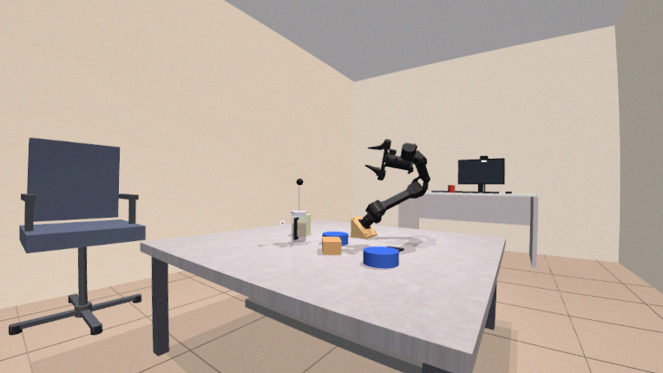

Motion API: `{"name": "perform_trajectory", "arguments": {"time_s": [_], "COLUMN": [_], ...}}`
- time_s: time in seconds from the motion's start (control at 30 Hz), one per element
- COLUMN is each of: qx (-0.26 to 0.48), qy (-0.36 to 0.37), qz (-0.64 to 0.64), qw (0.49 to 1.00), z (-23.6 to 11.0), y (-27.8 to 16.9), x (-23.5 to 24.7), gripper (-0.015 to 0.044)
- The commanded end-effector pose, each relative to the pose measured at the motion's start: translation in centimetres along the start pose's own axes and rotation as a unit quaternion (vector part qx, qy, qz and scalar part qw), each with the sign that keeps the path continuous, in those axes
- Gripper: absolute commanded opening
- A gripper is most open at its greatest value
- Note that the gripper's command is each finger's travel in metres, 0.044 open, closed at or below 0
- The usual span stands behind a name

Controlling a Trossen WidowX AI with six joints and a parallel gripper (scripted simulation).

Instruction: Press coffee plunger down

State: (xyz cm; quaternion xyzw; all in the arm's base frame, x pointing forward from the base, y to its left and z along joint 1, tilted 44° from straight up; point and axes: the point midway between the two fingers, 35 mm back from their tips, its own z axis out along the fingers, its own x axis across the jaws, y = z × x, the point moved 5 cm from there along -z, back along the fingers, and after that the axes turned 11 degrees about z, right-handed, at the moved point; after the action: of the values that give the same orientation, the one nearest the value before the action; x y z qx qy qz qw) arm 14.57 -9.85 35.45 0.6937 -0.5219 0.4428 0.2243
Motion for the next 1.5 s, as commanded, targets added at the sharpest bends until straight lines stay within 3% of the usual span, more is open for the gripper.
{"name": "perform_trajectory", "arguments": {"time_s": [0.0, 0.27, 0.4, 0.53, 0.87, 1.17, 1.47], "qx": [0.001, 0.062, 0.154, 0.245, 0.41, 0.511, 0.513], "qy": [-0.004, -0.125, -0.177, -0.185, -0.112, 0.041, 0.048], "qz": [-0.007, -0.194, -0.324, -0.405, -0.512, -0.566, -0.567], "qw": [1.0, 0.971, 0.917, 0.861, 0.746, 0.646, 0.643], "z": [0.2, 6.7, 11.9, 16.0, 23.7, 29.8, 29.3], "y": [-0.2, -4.4, -6.3, -7.1, -6.5, -3.8, -4.3], "x": [0.0, -1.2, -1.9, -2.4, -3.1, -3.7, -8.2], "gripper": [0.0426, 0.044, 0.044, 0.044, 0.044, 0.044, 0.044]}}
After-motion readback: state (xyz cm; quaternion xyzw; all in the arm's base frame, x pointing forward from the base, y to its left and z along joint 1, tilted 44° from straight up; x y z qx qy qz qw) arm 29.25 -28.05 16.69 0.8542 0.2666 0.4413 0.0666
